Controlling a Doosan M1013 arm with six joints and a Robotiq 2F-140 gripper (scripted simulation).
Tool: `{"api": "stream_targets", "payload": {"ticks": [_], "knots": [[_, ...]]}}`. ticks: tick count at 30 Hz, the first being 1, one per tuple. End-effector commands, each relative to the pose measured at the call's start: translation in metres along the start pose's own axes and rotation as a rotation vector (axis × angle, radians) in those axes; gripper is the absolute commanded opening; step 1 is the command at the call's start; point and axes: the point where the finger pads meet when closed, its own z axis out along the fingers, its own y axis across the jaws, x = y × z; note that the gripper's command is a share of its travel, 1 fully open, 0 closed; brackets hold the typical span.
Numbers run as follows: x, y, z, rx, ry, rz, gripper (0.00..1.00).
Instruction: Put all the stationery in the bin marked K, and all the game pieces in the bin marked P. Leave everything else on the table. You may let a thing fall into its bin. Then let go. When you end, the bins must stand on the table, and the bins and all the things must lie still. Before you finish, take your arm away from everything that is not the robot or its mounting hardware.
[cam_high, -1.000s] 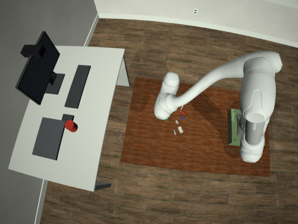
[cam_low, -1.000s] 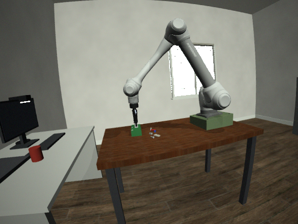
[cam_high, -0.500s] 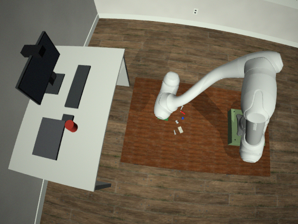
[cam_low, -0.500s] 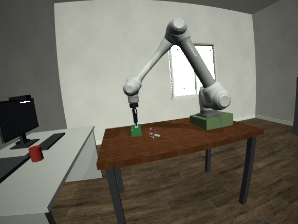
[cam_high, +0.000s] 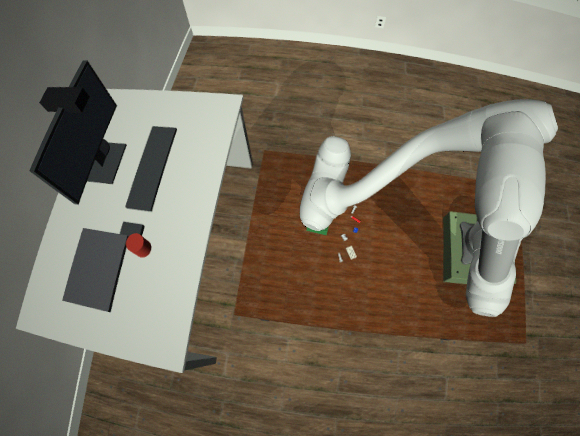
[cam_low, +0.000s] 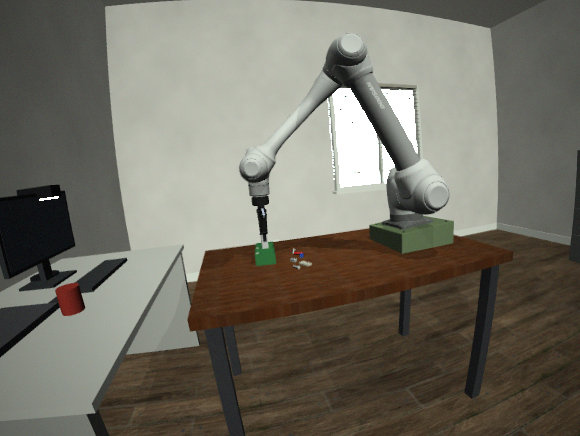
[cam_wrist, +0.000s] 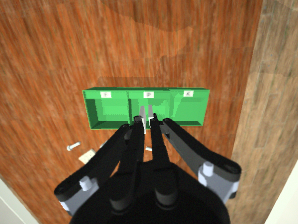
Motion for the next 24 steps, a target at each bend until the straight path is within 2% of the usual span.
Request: {"api": "stream_targets", "payload": {"ticks": [1,10,13,24], "knots": [[0.000,0.000,-0.004,0.000,0.000,0.000,0.05],[0.000,0.000,-0.037,0.000,0.000,0.000,0.05],[0.000,0.000,-0.038,0.000,0.000,0.000,0.05],[0.008,-0.054,-0.038,0.000,0.000,0.000,0.05]]}}
